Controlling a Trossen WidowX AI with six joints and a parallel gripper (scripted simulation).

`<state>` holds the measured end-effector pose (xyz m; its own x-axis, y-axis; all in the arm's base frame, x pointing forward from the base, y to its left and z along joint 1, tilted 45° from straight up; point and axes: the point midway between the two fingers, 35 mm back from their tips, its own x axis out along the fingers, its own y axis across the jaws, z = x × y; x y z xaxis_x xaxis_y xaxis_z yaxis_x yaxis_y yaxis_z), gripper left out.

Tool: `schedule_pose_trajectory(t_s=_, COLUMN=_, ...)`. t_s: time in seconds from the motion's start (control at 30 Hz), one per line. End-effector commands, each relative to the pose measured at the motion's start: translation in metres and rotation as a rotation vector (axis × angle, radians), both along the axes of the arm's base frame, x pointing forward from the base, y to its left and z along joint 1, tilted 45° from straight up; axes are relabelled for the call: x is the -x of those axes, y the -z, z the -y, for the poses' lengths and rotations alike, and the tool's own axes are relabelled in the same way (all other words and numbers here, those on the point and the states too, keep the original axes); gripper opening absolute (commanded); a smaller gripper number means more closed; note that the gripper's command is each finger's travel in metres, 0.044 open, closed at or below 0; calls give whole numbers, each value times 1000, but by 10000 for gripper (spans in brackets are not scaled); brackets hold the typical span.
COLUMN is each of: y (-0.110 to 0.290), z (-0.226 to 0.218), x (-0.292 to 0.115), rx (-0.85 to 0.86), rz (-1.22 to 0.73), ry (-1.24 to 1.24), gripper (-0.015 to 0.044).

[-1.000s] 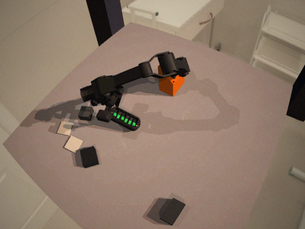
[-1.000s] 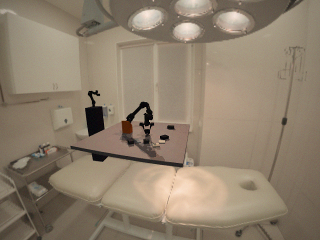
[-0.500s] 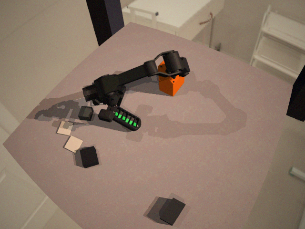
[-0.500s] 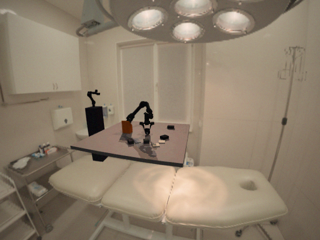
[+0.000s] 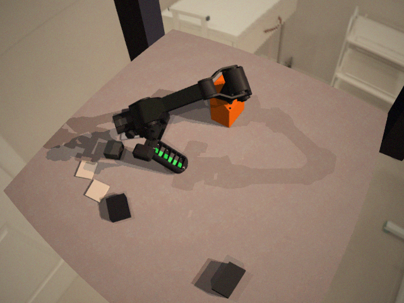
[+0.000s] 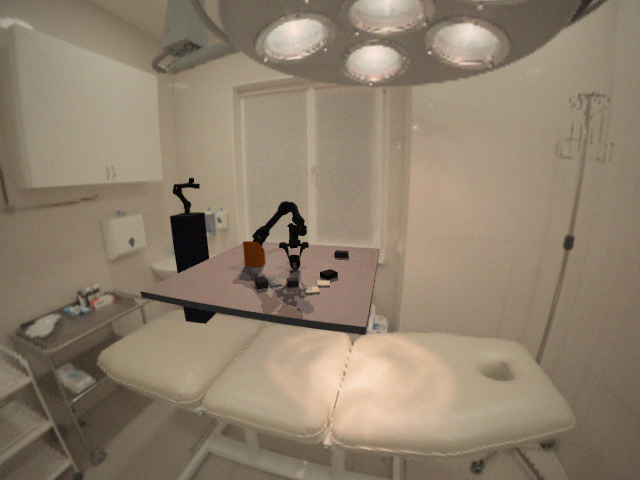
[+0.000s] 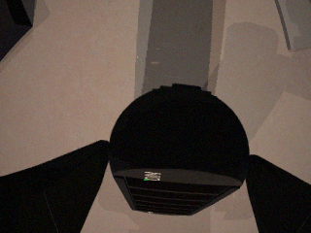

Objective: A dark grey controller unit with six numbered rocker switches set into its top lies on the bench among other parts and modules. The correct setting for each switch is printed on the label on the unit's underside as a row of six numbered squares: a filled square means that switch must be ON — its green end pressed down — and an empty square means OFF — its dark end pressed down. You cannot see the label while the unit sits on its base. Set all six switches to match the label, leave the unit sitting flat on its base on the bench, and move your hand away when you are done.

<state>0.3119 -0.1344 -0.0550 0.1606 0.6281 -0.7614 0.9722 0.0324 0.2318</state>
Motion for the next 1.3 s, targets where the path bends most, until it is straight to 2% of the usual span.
schedule_pose_trajectory(t_s=0.0, y=-6, z=-3, x=1, rx=2, rz=1, ry=8, gripper=336)
schedule_pose_trajectory(t_s=1.27, y=-32, z=-14, x=8, rx=71, rz=2, ry=24, gripper=336)
